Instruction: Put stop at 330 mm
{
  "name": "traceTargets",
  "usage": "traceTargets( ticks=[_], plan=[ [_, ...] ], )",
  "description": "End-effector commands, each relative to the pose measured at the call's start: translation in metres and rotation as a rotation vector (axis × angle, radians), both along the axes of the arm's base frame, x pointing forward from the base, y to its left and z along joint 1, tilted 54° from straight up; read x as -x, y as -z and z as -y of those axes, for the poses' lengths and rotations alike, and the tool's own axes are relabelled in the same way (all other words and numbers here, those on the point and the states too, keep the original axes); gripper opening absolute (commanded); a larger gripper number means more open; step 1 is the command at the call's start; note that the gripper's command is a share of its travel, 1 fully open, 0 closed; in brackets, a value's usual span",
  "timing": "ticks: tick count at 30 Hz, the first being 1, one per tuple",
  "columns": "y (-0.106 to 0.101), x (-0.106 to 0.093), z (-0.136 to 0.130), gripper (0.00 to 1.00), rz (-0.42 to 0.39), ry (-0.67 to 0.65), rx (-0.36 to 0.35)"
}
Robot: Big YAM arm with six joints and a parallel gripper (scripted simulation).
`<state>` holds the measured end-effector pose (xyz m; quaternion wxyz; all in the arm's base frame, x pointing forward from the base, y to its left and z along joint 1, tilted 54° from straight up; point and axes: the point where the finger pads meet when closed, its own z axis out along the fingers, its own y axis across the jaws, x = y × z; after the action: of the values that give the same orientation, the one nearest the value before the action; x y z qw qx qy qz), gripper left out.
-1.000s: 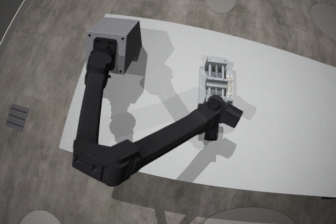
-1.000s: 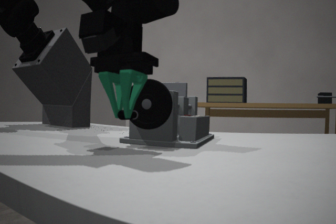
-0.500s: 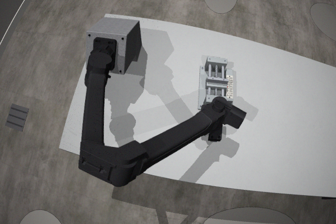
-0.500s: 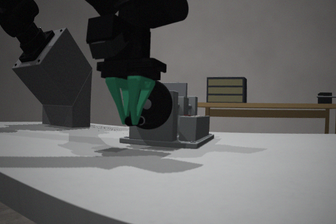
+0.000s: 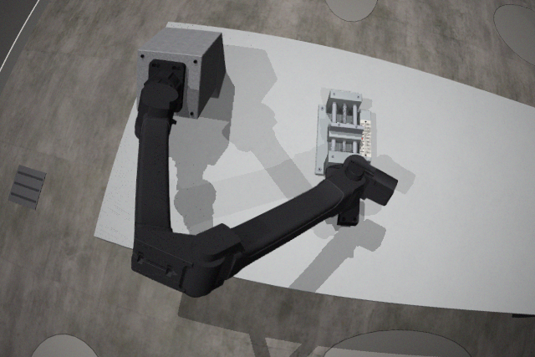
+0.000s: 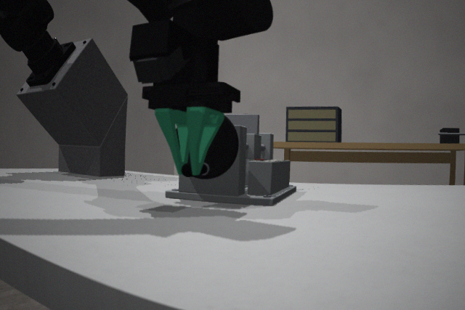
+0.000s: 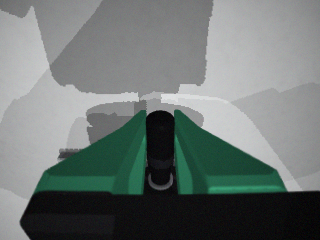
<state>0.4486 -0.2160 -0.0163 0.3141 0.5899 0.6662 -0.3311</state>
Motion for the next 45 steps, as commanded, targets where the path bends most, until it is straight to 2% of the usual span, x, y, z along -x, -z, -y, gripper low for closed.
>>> traceTargets(
  ticks=[1,4,10,12,13,29,30,45],
  plan=[
    [0.007,-0.012,0.009,0.06,0.014,0.021,-0.002],
    [0.007,-0.012,0.008,0.06,0.006,0.021,-0.003],
    [0.005,-0.029,-0.013,0.06,0.007,-0.015,-0.005],
    [0.005,-0.029,-0.013,0.06,0.007,-0.015,-0.005],
    [0.004,-0.029,-0.004,0.06,0.022,0.004,-0.002],
    [0.002,-0.039,-0.021,0.06,0.008,-0.02,-0.004],
    [0.0,-0.044,-0.021,0.06,0.029,-0.022,-0.001],
    [-0.002,-0.044,-0.027,0.06,0.013,-0.02,-0.004]
  ],
)
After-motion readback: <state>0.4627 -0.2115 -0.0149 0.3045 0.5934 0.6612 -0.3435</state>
